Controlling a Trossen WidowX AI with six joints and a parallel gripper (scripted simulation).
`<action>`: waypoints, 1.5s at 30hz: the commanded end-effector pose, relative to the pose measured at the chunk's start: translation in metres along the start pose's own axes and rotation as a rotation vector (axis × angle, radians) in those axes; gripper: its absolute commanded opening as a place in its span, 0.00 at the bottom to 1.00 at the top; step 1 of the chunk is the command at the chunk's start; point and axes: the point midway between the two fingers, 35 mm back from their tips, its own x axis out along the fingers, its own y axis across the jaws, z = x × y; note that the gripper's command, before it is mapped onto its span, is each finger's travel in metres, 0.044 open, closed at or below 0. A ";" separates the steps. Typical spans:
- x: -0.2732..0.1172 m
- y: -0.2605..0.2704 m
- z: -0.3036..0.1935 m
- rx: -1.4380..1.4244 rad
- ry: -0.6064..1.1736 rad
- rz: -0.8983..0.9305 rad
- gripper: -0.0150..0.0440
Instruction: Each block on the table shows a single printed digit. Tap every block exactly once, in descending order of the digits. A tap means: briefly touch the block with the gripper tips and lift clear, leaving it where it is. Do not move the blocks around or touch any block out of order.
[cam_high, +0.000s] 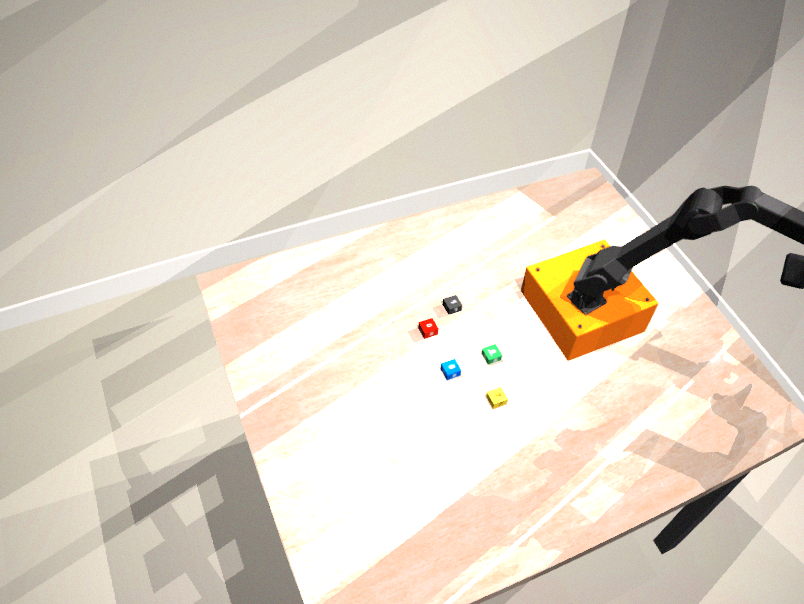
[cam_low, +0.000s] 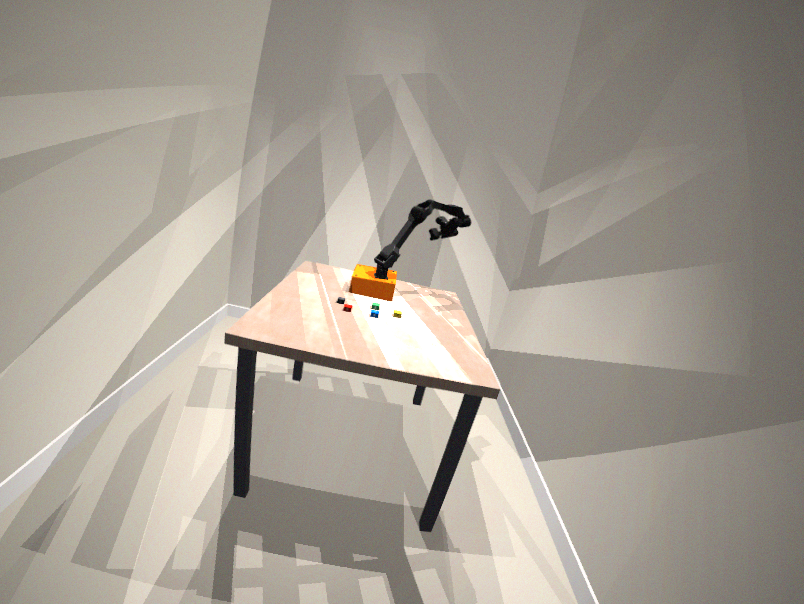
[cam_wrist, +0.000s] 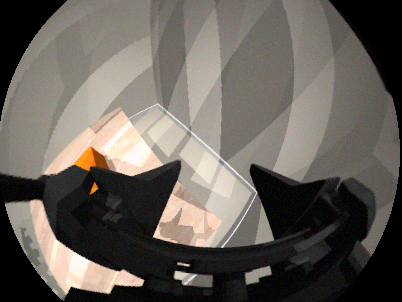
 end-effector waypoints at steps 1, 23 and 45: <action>-0.050 -0.002 -0.053 0.166 0.077 -0.108 0.93; -0.308 0.213 -0.289 1.295 0.366 -0.760 0.93; -0.307 0.608 -0.234 2.650 0.294 -1.448 0.93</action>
